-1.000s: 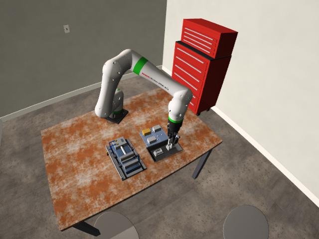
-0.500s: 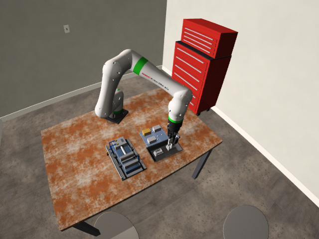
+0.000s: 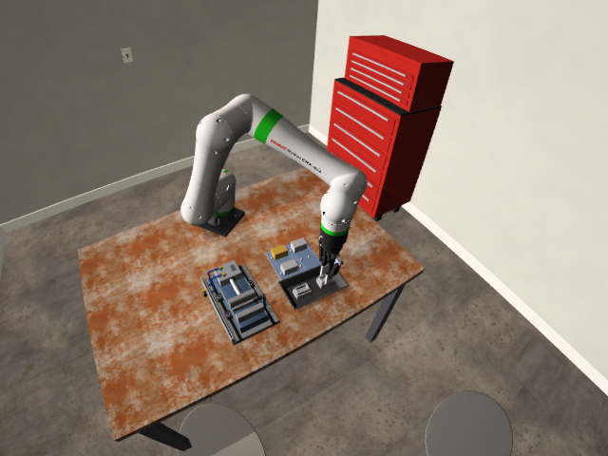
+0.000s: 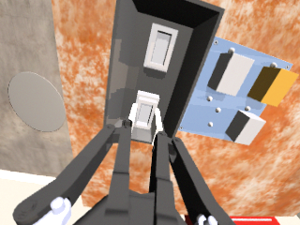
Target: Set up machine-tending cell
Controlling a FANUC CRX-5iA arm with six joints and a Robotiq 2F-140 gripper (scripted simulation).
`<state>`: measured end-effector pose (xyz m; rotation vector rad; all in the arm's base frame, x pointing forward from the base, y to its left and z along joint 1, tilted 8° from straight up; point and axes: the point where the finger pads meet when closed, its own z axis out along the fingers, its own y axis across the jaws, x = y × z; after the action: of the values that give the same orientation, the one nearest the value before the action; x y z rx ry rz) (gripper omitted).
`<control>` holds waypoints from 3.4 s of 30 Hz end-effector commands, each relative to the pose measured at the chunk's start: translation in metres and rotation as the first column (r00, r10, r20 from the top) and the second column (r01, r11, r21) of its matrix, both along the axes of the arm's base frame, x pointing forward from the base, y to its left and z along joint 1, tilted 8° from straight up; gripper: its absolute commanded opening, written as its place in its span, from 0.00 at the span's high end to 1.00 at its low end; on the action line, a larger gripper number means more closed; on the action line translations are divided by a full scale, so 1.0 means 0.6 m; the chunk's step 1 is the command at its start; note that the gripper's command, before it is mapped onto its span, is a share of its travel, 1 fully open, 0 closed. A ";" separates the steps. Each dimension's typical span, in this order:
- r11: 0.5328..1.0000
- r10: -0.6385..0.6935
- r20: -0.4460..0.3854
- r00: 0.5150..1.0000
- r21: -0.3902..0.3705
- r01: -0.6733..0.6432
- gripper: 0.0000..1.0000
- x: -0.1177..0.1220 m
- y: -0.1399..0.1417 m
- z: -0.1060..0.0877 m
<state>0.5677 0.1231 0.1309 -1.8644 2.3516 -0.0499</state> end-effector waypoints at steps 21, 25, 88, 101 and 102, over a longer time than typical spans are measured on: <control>1.000 0.000 0.000 1.000 0.000 0.000 1.00 0.002 0.001 -0.011; 1.000 0.000 0.000 1.000 0.000 0.000 1.00 0.002 0.001 -0.011; 1.000 0.000 0.000 1.000 0.000 0.000 0.60 0.002 0.001 -0.011; 1.000 0.000 0.001 1.000 0.000 0.000 0.60 0.001 0.000 -0.004; 1.000 0.000 0.001 1.000 0.000 0.000 0.60 0.001 0.000 -0.004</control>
<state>0.5682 0.1233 0.1276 -1.8643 2.3515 -0.0500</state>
